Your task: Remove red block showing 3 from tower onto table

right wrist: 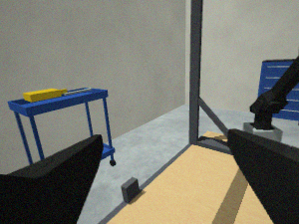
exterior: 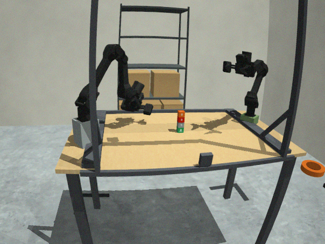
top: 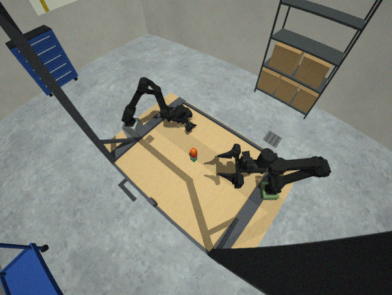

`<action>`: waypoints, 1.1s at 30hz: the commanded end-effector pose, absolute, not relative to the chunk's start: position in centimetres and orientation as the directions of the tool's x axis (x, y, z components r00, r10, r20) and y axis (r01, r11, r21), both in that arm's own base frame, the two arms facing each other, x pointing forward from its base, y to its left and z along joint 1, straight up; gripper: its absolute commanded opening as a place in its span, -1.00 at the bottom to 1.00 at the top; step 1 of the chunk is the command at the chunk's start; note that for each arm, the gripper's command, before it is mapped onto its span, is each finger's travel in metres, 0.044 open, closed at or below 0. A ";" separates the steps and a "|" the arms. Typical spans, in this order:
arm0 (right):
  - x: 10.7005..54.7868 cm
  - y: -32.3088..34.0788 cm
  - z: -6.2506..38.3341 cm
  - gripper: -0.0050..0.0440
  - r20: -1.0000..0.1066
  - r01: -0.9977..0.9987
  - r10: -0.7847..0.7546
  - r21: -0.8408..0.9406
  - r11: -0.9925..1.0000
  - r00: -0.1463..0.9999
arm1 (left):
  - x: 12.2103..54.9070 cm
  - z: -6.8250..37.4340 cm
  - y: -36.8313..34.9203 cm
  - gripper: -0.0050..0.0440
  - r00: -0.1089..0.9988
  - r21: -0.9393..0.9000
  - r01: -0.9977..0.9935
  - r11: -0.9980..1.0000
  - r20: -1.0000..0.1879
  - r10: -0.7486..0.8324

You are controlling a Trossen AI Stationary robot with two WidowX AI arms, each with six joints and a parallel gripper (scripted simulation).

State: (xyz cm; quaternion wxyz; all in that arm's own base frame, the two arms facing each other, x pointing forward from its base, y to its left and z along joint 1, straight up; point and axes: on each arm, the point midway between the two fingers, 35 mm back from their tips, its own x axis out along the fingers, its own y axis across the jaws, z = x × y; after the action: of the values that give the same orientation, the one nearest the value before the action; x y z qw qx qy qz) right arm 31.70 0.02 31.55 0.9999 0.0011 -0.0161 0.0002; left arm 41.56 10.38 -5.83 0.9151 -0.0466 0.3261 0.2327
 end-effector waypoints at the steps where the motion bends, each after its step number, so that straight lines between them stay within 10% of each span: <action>1: 31.6 0.0 32.3 0.84 0.050 0.000 0.000 0.000 1.000 0.999 | 41.5 -4.3 14.0 0.84 0.587 0.113 -0.582 0.805 -0.627 0.512; 33: 31.6 0.0 32.3 0.84 0.050 0.000 0.000 0.000 1.000 0.999 | 25.5 6.3 30.5 0.84 -0.368 0.678 -0.735 0.006 -0.407 0.836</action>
State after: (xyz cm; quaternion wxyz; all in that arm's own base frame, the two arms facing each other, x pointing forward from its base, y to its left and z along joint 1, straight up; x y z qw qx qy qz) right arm 31.70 0.02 31.55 0.9999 0.0011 -0.0161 0.0002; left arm 26.25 29.64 3.76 0.5810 0.0542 0.4447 0.6795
